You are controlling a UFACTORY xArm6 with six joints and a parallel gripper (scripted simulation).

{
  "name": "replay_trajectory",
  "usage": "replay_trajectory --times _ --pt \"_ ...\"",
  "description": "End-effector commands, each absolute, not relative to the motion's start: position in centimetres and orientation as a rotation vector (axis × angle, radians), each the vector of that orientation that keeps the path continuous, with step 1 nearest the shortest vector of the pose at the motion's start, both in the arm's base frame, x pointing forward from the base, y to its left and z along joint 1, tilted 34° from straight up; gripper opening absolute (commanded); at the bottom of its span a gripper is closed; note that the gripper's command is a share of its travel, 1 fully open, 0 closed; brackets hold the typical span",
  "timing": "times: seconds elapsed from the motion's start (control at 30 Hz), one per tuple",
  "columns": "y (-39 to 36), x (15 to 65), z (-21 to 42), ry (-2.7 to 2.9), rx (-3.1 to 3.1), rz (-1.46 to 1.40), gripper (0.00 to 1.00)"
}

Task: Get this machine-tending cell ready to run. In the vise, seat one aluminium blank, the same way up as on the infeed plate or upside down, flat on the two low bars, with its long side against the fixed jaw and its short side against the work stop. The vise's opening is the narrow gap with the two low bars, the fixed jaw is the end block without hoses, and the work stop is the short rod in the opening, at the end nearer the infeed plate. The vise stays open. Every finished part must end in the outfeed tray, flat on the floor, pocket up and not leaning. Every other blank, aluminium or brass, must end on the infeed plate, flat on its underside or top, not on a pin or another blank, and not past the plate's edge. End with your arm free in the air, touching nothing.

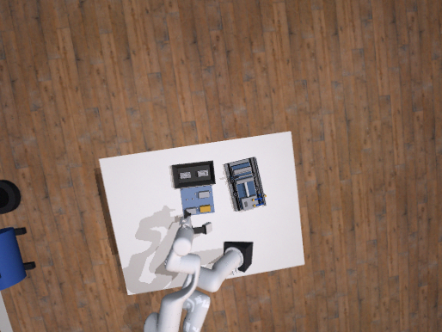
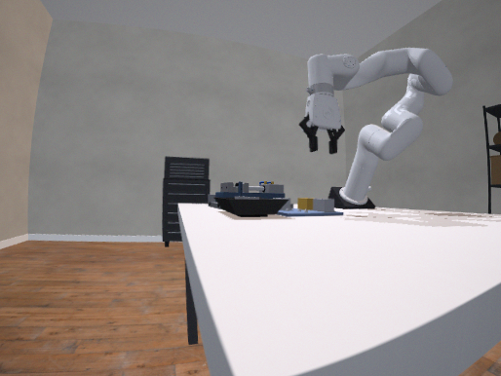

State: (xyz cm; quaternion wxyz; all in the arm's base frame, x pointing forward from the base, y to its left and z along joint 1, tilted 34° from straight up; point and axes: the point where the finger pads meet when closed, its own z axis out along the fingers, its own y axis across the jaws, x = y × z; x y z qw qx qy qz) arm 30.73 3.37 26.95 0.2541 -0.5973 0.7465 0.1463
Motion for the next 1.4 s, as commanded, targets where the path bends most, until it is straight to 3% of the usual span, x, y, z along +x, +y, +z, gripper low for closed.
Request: replay_trajectory --times 0.0,1.37 --pt "3.8 31.0 26.4 2.027 -1.623 0.394 0.69" --pt "9.8 33.4 16.9 2.027 -1.623 0.394 0.69"
